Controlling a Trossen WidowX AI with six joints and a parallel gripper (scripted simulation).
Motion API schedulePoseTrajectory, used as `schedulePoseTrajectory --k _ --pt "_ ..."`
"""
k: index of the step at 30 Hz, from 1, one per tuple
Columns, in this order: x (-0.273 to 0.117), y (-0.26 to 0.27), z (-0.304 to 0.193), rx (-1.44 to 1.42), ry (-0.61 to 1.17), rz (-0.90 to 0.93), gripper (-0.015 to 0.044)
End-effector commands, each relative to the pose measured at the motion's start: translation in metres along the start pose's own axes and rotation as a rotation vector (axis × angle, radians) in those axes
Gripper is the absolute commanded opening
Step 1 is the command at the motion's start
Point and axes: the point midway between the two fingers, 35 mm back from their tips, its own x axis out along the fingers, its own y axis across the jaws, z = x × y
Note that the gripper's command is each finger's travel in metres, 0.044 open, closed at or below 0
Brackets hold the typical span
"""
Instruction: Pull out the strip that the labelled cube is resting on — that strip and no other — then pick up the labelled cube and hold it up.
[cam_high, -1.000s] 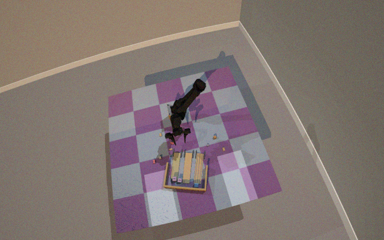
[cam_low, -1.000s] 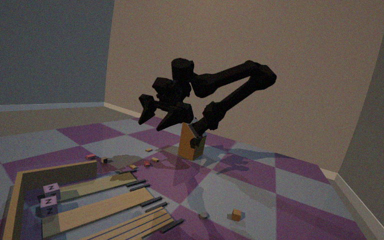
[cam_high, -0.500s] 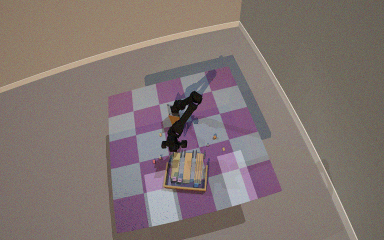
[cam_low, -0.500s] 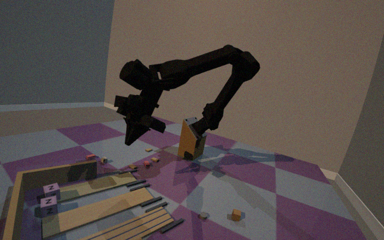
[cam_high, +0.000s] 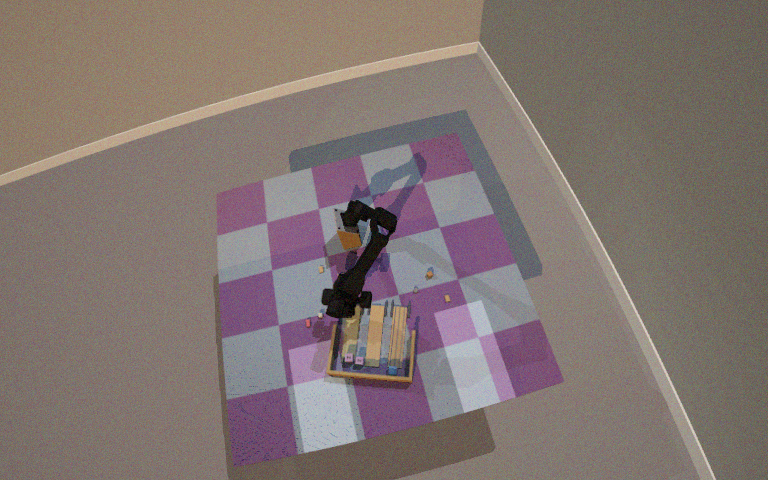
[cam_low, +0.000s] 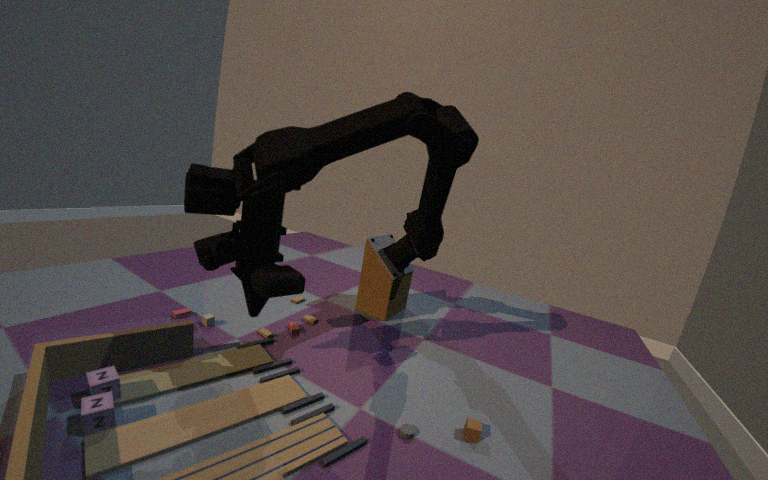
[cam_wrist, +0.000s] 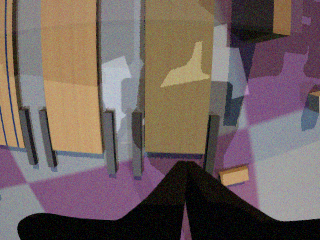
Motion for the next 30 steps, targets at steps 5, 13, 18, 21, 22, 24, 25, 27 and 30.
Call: schedulePoseTrajectory --k 5,13,18,21,22,24,25,27,30 --pt "0.008 0.0 0.001 -0.005 0.015 -0.005 0.0" --pt "0.022 0.0 0.002 -0.005 0.015 -0.005 0.0" --pt "0.03 0.001 0.002 -0.005 0.014 -0.005 0.0" --pt "0.035 0.001 0.002 -0.005 0.015 -0.005 0.0" --pt "0.037 0.001 0.002 -0.005 0.015 -0.005 0.0" --pt "0.04 0.001 0.002 -0.005 0.015 -0.005 0.0" --pt "0.042 0.001 0.002 -0.005 0.015 -0.005 0.0" --pt "0.045 0.001 0.002 -0.005 0.015 -0.004 0.0" --pt "0.05 0.001 0.002 -0.005 0.015 -0.004 0.0"
